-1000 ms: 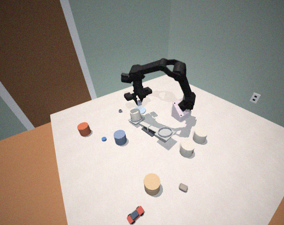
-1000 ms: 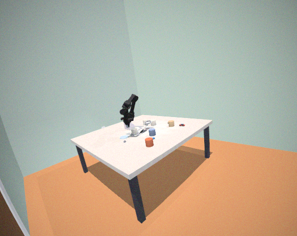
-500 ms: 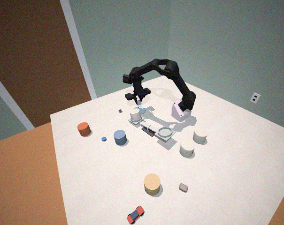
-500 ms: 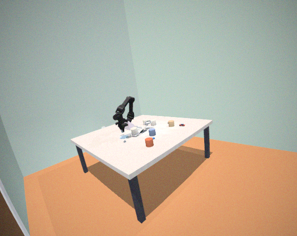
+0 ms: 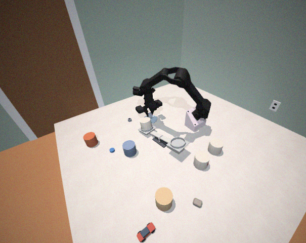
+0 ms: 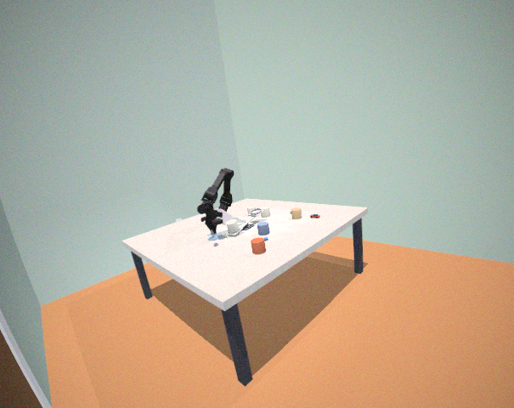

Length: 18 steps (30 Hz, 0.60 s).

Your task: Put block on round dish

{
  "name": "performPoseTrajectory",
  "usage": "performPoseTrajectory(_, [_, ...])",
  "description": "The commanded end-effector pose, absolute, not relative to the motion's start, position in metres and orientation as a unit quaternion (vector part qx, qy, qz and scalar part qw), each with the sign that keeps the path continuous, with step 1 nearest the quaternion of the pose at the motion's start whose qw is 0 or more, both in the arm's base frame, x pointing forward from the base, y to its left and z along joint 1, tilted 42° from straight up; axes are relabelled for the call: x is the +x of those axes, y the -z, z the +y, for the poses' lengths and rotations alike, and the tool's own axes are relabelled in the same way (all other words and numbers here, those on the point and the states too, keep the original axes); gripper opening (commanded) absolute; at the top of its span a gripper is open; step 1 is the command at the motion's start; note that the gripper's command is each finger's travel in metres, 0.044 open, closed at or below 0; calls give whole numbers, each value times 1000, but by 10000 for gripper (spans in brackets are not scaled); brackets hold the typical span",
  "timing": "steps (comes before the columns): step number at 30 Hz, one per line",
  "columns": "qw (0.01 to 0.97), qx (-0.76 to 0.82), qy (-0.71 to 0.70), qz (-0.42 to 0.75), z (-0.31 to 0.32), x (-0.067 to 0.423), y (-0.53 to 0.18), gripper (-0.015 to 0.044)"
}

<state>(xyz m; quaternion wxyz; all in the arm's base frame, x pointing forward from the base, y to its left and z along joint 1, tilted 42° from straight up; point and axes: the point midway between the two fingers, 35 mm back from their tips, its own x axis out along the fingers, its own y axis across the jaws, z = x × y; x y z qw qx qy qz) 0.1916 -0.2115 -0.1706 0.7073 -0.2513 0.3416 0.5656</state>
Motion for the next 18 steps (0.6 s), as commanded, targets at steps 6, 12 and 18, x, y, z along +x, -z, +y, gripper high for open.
performPoseTrajectory(6, [709,-248,-566,341,-201,193,181,0])
performPoseTrajectory(12, [707,-250,-566,342,-202,193,181,53])
performPoseTrajectory(18, [707,-250,-566,342,-202,193,181,210])
